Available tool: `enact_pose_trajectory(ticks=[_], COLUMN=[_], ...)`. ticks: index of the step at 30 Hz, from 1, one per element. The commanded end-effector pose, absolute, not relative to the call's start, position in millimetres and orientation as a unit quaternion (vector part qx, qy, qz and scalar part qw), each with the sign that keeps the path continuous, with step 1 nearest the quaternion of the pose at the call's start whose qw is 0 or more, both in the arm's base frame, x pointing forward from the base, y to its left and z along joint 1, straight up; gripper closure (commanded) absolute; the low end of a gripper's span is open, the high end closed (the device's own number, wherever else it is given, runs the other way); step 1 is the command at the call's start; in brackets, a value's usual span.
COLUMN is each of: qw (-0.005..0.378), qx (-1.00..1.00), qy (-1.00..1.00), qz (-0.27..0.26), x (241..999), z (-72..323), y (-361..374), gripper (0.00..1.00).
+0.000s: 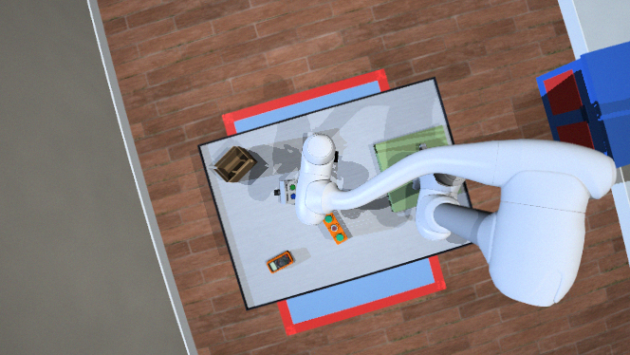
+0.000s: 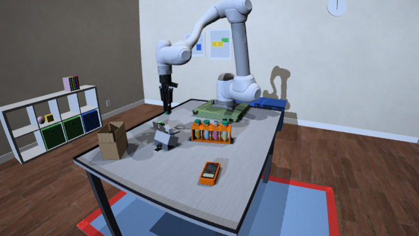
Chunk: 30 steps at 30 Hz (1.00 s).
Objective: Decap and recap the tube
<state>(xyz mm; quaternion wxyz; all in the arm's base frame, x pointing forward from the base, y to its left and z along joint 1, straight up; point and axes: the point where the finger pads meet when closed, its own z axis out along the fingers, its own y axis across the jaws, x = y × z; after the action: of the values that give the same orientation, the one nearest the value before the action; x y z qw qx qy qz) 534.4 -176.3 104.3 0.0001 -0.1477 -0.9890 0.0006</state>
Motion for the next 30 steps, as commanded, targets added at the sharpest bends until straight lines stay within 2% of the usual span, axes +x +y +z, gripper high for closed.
enact_pose_trajectory(ticks=[1,4,30], qw=[-0.002,-0.002,-0.001], qx=[-0.149,-0.149,-0.148], qy=[-0.989,-0.989,-0.989], qz=[0.000,0.000,0.000], x=[536.7,536.6,535.3], z=[126.2,140.8,137.3], y=[-175.6,-175.5,-175.8], gripper=[0.70,0.70,0.70])
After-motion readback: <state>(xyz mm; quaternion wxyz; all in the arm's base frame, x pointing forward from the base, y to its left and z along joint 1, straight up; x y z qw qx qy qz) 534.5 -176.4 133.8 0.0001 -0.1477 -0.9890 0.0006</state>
